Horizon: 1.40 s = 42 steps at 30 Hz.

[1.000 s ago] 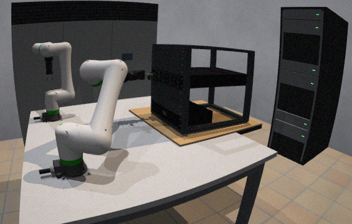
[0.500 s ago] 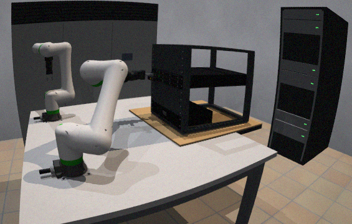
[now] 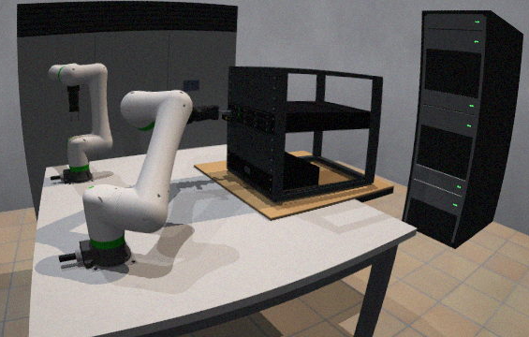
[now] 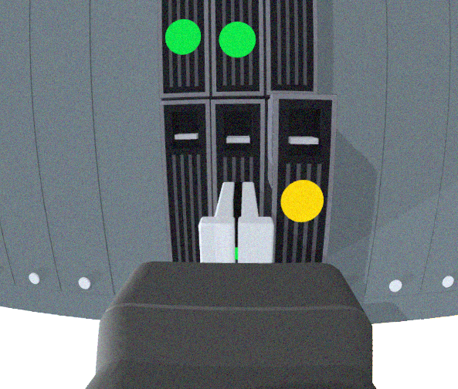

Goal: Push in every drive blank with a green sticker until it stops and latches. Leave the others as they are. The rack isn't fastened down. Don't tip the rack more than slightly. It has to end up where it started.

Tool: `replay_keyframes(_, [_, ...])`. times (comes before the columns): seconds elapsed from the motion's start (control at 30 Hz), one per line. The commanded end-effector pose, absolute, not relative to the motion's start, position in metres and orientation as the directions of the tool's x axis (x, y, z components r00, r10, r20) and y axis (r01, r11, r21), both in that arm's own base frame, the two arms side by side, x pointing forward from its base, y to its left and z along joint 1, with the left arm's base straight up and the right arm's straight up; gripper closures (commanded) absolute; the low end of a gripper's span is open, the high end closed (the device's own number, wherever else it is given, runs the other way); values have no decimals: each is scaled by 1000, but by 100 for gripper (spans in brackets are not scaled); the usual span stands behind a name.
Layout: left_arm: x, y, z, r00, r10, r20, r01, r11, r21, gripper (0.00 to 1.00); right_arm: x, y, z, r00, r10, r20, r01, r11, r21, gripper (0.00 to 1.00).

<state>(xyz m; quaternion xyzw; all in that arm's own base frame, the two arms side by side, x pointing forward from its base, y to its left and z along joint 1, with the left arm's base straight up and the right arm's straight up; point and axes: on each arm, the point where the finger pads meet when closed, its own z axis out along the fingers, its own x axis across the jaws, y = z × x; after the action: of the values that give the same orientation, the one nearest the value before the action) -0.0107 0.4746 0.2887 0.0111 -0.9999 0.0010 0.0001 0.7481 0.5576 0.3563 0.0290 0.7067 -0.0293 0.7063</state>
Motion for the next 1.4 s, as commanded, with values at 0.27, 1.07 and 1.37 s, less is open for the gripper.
replay_keyframes(0.27, [-11,475,290,-1000,-22,0,-22,1000,0,0,751,557,358,2,2,-1000,83,997,2,100])
replay_keyframes(1.07, [-11,475,290,-1000,-22,0,-22,1000,0,0,754,557,358,2,2,-1000,83,997,2,100])
replay_keyframes(1.37, [-11,475,290,-1000,-22,0,-22,1000,0,0,755,557,358,2,2,-1000,83,997,2,100])
